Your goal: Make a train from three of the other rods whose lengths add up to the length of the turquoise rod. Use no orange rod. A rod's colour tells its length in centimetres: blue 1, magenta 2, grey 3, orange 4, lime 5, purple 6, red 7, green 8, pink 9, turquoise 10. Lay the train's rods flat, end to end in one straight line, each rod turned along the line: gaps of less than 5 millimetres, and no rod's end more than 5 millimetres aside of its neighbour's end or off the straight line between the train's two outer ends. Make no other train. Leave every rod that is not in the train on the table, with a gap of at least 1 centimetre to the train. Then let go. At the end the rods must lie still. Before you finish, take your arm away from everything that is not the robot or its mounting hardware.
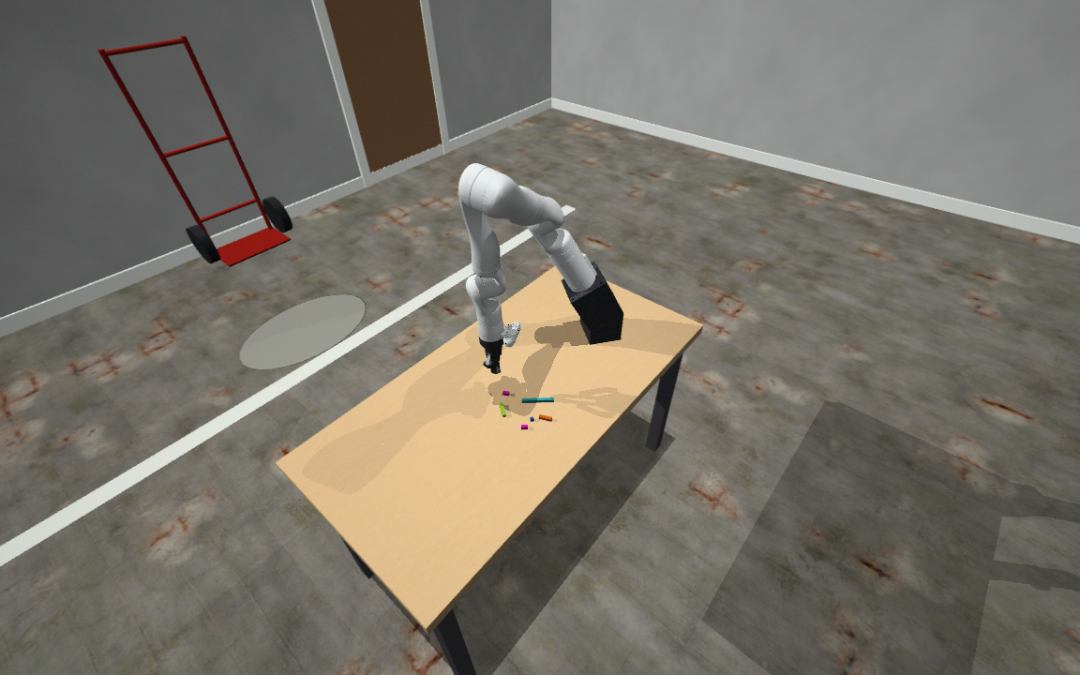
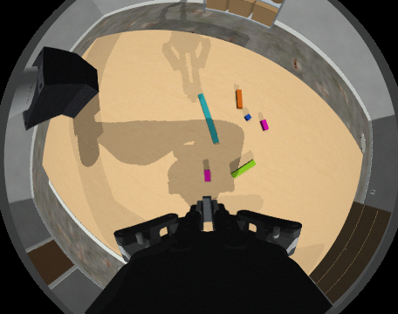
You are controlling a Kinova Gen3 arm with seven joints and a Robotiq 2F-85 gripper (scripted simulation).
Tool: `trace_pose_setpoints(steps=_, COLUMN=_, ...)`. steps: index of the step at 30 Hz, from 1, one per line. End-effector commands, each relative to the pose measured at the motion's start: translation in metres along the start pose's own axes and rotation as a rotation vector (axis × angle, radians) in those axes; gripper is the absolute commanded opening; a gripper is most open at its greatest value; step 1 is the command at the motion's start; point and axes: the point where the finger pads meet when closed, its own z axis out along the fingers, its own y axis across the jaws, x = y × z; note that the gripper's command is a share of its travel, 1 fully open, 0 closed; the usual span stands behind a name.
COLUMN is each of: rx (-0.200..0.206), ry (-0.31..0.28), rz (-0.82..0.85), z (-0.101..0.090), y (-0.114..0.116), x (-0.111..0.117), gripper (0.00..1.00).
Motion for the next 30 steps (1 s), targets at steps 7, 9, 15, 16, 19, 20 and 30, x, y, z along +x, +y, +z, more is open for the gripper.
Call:
trace_pose_setpoints(steps=7, rx=0.001, ry=0.0, rz=-0.004, z=0.002, y=0.001, x=0.001, gripper=0.05)
trace_pose_setpoints(steps=9, rx=0.003, ry=0.0, rz=-0.004, z=0.005, y=0.001, x=0.001, gripper=0.05)
trace_pose_setpoints(steps=15, rx=0.003, ry=0.0, rz=-0.004, z=0.012, y=0.001, x=0.001, gripper=0.05)
trace_pose_setpoints(steps=16, rx=0.003, ry=0.0, rz=-0.004, z=0.014, y=0.001, x=0.001, gripper=0.05)
trace_pose_setpoints(steps=19, rx=0.003, ry=0.0, rz=-0.004, z=0.023, y=0.001, x=0.001, gripper=0.05)
trace_pose_setpoints(steps=20, rx=0.003, ry=0.0, rz=-0.004, z=0.027, y=0.001, x=0.001, gripper=0.05)
trace_pose_setpoints(steps=30, rx=0.003, ry=0.0, rz=-0.004, z=0.07, y=0.002, x=0.0, gripper=0.05)
